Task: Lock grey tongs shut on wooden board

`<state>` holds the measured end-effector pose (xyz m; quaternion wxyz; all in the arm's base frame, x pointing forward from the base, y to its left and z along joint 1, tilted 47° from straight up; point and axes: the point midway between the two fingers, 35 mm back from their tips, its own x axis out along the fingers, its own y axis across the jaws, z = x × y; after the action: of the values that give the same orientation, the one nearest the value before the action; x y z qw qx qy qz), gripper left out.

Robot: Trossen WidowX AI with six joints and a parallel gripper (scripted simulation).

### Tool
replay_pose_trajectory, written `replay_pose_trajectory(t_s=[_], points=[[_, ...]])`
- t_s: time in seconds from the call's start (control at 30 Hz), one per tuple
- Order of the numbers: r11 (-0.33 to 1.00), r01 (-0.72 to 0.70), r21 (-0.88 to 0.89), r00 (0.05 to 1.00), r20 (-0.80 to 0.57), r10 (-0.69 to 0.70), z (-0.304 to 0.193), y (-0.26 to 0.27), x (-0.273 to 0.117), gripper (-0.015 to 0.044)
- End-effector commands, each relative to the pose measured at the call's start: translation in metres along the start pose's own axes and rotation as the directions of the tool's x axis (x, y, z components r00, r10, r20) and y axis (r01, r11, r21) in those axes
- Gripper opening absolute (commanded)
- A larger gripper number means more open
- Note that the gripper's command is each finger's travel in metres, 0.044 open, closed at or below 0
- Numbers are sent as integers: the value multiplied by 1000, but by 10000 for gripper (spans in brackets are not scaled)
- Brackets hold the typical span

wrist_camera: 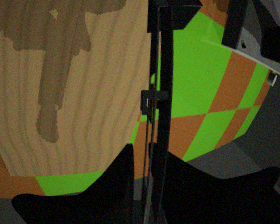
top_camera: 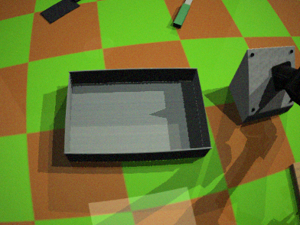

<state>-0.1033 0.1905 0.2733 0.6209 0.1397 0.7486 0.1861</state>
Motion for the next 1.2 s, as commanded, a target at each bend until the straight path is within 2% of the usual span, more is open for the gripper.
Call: replay_pose_trajectory(t_s=[0.0,0.4,0.77,1.17], points=[[1000,-31,3,998,56,30,-1,2,-5,-150],[988,-157,-7,965,210,155,-7,11,-17,-150],[945,-325,-37,902,290,321,-20,21,-36,-150],[940,-339,-40,895,294,335,-21,23,-36,-150]])
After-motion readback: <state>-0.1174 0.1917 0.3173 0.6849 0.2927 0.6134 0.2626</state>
